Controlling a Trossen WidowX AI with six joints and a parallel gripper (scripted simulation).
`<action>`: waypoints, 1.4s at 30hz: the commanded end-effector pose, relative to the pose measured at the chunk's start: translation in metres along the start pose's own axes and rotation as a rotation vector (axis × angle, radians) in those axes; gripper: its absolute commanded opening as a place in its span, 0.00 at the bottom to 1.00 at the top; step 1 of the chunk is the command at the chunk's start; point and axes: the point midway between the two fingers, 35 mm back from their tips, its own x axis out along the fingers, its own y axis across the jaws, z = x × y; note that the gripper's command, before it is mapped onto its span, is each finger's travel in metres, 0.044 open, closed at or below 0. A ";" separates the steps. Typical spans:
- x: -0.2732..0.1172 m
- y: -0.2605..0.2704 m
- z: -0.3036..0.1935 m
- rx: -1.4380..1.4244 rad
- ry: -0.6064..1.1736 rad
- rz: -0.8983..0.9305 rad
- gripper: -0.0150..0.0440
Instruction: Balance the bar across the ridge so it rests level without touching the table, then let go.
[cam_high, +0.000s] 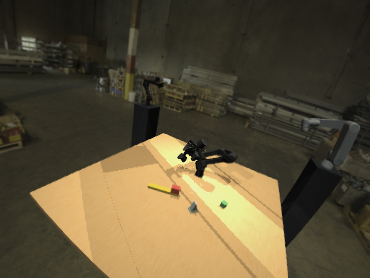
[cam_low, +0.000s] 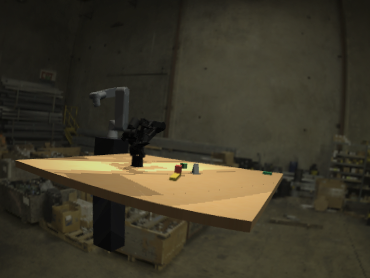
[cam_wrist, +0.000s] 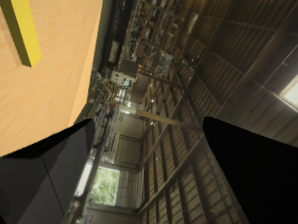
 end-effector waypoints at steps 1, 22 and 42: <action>0.000 0.000 -0.001 0.006 0.000 -0.001 0.89; 0.043 -0.022 -0.065 0.790 0.016 -0.046 0.79; 0.105 -0.010 -0.099 1.489 0.110 0.094 0.79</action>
